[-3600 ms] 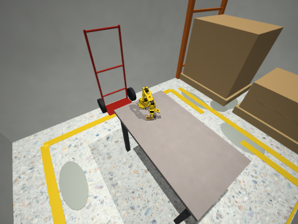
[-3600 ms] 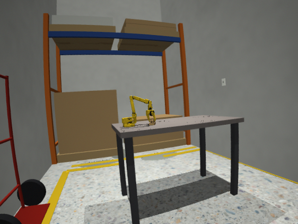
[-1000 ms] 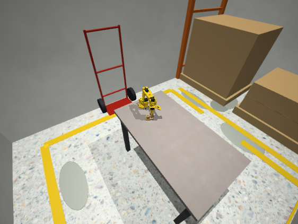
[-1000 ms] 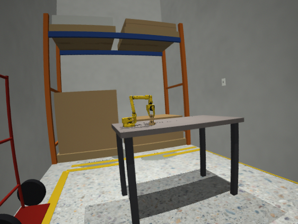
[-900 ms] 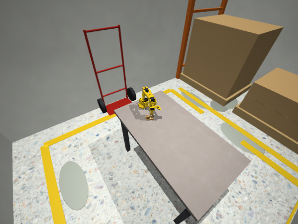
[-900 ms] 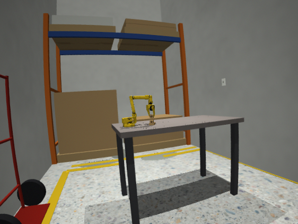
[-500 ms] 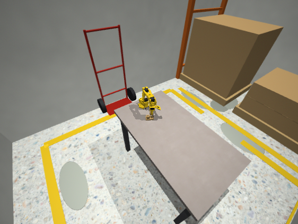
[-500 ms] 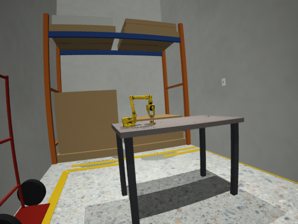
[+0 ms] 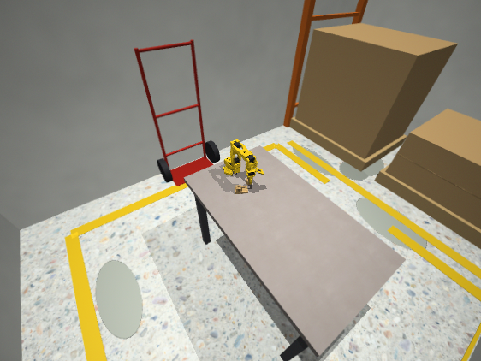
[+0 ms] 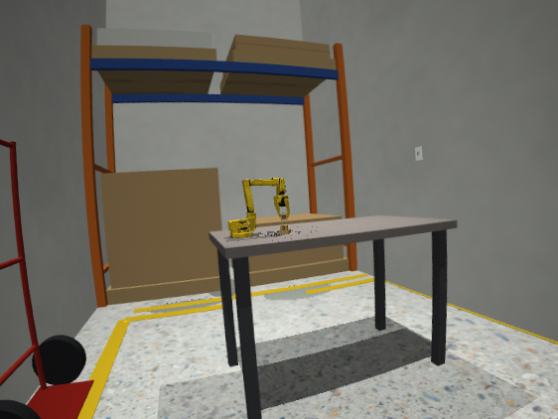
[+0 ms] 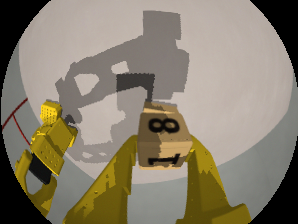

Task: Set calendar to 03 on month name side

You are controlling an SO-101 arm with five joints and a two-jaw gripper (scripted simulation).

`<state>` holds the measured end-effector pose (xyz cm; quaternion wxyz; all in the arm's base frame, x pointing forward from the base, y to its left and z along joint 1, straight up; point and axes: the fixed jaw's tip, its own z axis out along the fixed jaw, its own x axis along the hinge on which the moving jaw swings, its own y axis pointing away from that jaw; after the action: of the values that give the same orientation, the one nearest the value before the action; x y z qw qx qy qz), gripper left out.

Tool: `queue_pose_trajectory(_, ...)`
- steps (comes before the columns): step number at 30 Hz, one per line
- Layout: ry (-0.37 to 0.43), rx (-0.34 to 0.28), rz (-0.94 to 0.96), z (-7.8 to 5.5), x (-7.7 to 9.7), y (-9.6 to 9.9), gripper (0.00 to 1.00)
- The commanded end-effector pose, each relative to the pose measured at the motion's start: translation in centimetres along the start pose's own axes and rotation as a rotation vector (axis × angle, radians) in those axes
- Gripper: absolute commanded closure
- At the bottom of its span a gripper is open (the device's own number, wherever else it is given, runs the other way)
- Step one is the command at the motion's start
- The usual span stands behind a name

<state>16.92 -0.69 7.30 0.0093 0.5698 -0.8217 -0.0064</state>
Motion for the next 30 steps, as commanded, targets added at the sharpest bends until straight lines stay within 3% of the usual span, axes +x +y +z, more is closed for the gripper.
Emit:
queue_pose_trajectory(1, -0.015, 0.044, -0.064, -0.5, -1.2, -0.5, 1.0)
queue_pose_trajectory(8, -0.015, 0.044, -0.348, -0.1, -6.3, 1.1, 1.0)
queue_pose_trajectory(16, -0.015, 0.043, -0.675, 0.7, -11.5, 4.9, 1.0)
queue_pose_trajectory(30, -0.015, 0.041, -0.893, 1.3, -14.2, 8.5, 1.0)
